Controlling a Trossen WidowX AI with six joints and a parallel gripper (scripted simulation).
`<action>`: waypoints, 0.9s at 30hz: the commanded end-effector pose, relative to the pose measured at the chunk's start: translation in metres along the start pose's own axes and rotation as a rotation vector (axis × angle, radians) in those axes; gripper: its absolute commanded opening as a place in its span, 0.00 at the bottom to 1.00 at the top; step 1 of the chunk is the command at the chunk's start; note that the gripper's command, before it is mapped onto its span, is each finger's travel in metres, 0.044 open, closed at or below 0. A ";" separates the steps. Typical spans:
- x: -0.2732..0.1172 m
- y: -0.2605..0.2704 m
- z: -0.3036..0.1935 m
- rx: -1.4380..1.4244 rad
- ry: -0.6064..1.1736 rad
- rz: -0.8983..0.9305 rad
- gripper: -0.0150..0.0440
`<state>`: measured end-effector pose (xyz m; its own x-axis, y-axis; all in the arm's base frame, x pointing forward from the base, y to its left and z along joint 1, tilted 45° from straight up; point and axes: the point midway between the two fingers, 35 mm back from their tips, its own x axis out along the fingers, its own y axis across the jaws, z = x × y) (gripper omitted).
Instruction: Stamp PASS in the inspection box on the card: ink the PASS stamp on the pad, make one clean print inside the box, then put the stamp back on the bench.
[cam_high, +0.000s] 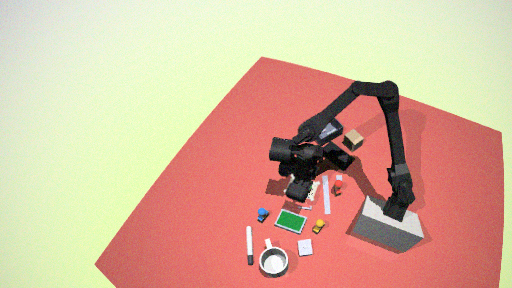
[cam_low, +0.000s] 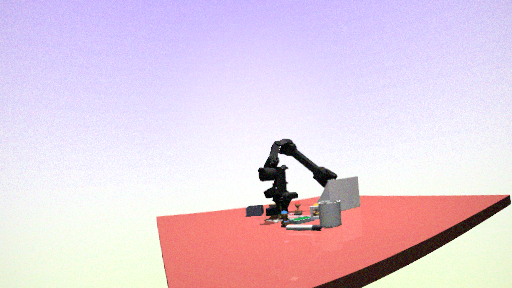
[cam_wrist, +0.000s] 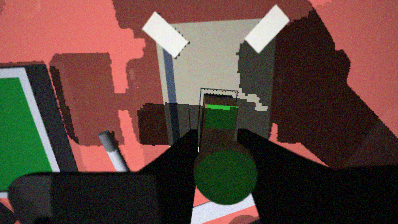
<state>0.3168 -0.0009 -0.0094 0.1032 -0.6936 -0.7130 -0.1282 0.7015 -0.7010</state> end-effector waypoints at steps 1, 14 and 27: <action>0.002 -0.001 0.000 0.000 0.002 -0.002 0.25; -0.002 -0.001 0.000 0.000 0.002 -0.002 0.25; -0.008 -0.001 0.000 0.000 0.002 -0.002 0.25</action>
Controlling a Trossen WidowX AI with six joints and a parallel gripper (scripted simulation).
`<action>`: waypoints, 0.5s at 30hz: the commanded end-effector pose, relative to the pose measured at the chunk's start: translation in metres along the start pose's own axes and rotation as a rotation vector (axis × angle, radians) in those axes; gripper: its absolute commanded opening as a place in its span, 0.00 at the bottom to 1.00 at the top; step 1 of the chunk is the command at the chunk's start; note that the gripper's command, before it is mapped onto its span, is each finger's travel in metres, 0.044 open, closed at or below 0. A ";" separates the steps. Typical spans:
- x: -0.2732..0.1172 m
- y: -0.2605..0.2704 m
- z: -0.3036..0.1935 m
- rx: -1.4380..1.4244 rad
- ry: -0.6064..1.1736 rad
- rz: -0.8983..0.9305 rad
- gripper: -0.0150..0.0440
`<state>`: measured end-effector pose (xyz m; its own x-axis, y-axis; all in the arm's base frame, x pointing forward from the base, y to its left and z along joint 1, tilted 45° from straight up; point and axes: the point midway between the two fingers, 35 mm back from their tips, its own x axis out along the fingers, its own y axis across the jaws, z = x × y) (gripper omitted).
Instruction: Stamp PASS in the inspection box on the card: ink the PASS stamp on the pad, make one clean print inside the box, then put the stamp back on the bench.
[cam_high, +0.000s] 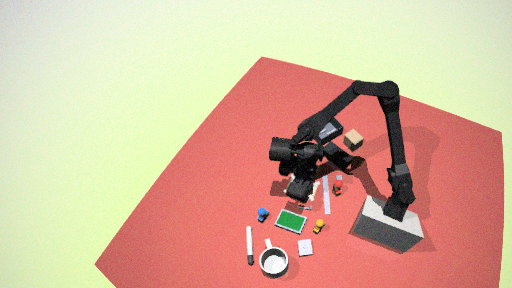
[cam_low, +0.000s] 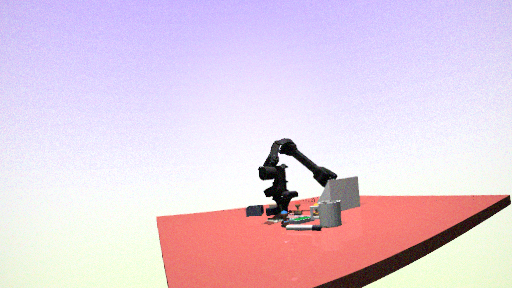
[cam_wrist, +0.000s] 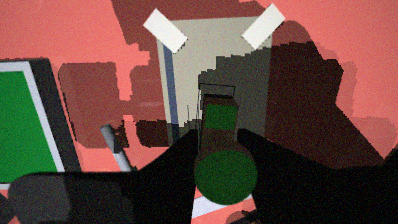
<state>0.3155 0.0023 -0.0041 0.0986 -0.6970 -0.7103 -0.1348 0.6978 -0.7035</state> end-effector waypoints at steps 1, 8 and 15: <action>-0.003 0.000 0.001 0.007 -0.004 0.002 0.25; -0.011 0.001 0.002 0.007 -0.004 0.003 0.25; -0.023 0.001 0.003 0.006 -0.004 0.004 0.25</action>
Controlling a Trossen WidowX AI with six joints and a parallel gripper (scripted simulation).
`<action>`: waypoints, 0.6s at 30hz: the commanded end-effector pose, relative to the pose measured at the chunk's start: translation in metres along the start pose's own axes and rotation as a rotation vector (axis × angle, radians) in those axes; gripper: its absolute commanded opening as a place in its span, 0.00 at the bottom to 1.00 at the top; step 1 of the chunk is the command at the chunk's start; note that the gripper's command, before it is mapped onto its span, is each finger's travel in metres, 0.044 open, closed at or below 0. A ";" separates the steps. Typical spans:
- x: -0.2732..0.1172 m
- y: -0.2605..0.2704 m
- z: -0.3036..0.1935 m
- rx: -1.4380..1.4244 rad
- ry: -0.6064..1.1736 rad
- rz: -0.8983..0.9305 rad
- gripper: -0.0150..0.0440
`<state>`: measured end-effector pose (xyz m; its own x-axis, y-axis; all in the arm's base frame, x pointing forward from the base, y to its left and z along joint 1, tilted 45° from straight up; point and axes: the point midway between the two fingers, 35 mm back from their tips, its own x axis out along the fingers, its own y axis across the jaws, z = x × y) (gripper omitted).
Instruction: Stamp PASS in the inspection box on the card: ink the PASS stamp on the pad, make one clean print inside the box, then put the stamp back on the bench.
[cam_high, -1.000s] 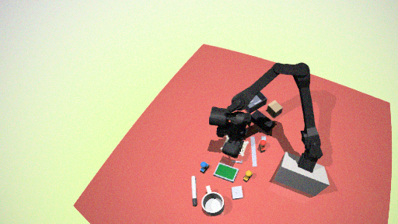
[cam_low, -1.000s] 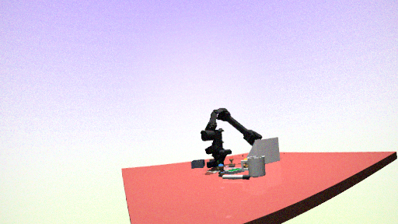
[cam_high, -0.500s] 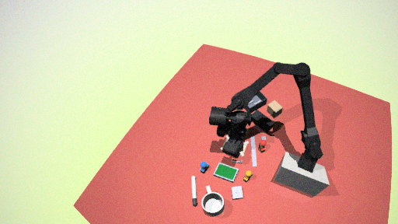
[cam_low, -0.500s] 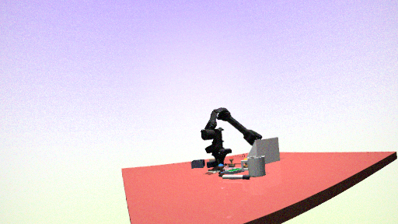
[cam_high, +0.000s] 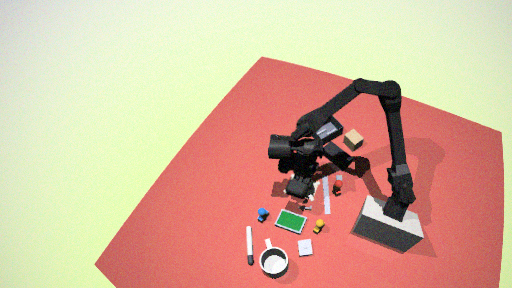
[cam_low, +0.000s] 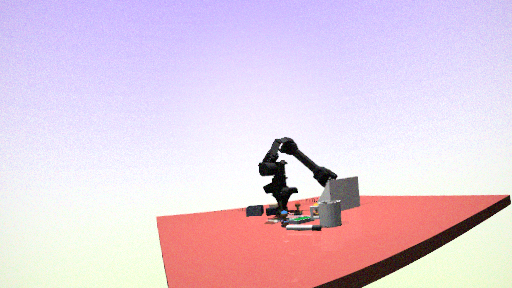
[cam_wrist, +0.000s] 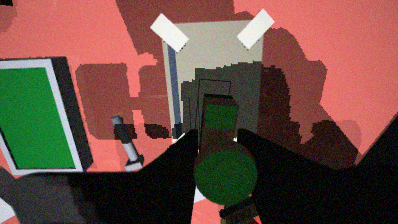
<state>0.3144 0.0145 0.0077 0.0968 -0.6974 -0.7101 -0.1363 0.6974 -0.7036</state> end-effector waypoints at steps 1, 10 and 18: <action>-0.007 0.001 0.002 0.008 -0.006 0.005 0.25; -0.022 0.001 0.002 0.008 -0.006 0.006 0.25; -0.035 0.001 0.002 0.008 -0.006 0.005 0.25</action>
<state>0.3118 0.0348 0.0282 0.0966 -0.6969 -0.7107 -0.1366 0.6980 -0.7030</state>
